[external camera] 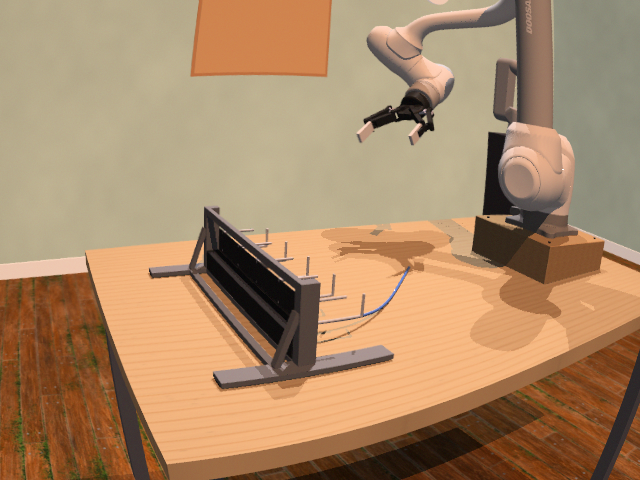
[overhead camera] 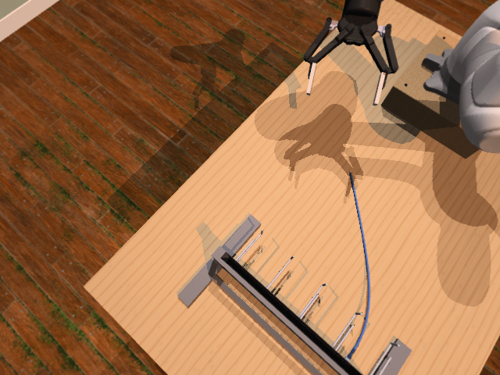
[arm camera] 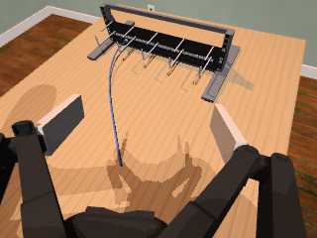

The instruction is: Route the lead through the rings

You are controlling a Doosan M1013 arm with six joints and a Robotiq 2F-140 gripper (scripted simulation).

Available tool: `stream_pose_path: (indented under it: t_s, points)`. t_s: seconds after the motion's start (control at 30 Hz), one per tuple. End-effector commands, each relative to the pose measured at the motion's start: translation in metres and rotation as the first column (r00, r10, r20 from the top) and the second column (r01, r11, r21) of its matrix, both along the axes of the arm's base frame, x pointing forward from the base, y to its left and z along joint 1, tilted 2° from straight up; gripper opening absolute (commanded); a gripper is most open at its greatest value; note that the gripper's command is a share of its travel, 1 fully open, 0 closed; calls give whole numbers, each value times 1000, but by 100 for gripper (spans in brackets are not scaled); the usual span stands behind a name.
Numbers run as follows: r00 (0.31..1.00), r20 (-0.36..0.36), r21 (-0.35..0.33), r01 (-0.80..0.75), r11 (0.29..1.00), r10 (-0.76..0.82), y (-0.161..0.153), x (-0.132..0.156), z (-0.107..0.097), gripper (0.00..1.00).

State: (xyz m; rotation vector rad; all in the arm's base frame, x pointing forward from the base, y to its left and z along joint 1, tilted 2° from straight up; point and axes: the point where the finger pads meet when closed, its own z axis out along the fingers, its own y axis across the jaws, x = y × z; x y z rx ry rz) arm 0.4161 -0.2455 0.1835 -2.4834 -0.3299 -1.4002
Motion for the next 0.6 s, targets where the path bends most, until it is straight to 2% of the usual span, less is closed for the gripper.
stream_pose_path:
  t_s: [0.0,0.2,0.27,0.37,0.57]
  points:
    - [991,-98,-97,-98,990,89,26,14,-14,100]
    - [946,-254,-213,-258,943,201,65,37,-35,100]
    - [946,-254,-213,-258,943,201,65,37,-35,100]
    - [894,-365,-275,-370,888,259,93,53,-49,100]
    - [798,-515,-330,-521,788,312,130,74,-70,100]
